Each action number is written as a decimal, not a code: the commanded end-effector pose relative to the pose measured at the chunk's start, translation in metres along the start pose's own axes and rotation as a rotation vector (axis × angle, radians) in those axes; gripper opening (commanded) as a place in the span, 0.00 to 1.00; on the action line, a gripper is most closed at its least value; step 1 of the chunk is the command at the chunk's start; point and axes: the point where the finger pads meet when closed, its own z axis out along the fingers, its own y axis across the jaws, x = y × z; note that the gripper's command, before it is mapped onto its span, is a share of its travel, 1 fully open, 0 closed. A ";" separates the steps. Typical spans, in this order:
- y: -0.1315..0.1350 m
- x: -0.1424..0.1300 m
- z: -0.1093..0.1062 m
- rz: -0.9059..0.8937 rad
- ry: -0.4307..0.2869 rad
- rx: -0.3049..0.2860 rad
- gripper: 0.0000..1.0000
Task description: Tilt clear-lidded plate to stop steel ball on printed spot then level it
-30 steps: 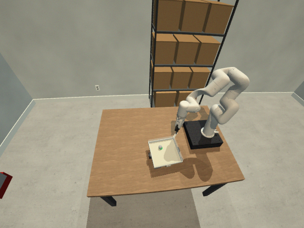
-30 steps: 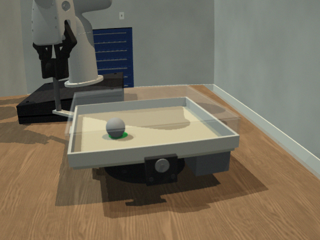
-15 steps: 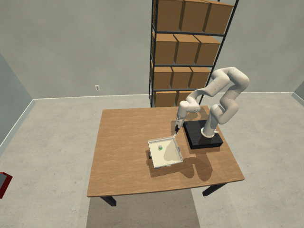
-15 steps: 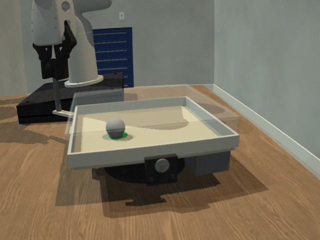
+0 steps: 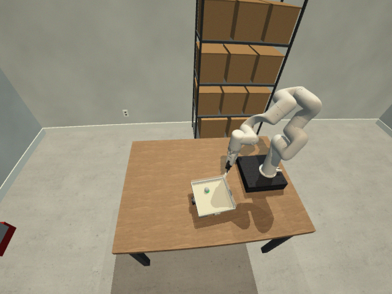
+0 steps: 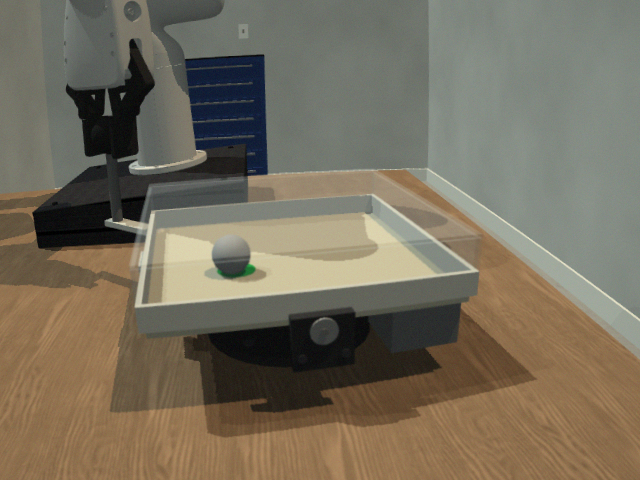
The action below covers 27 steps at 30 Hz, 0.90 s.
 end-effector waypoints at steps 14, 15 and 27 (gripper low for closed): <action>0.000 0.002 0.001 0.000 0.002 0.002 0.00; 0.000 0.002 0.001 0.000 0.002 0.002 0.00; -0.001 0.001 -0.001 0.000 0.002 0.002 0.00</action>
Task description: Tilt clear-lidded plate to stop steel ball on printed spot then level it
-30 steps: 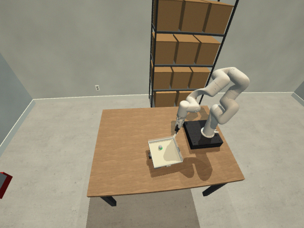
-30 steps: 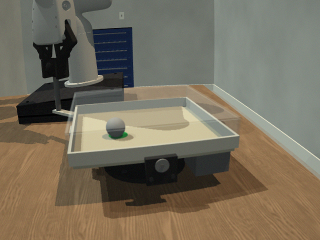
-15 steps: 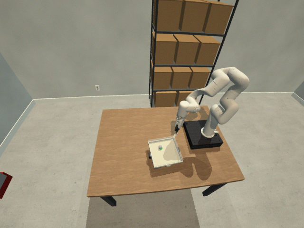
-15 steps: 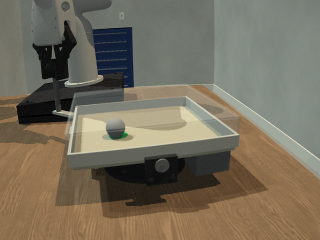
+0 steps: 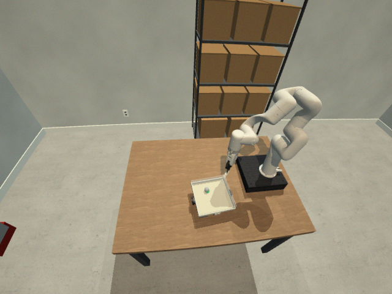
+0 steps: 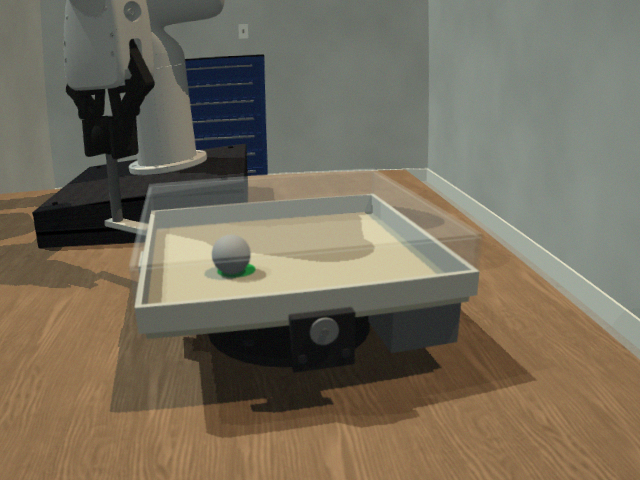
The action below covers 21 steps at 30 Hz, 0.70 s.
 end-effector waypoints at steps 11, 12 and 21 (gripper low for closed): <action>-0.001 0.002 0.000 0.000 0.002 0.002 0.00; 0.000 0.002 0.000 0.000 0.002 0.002 0.00; 0.000 0.002 0.001 0.000 0.002 0.002 0.00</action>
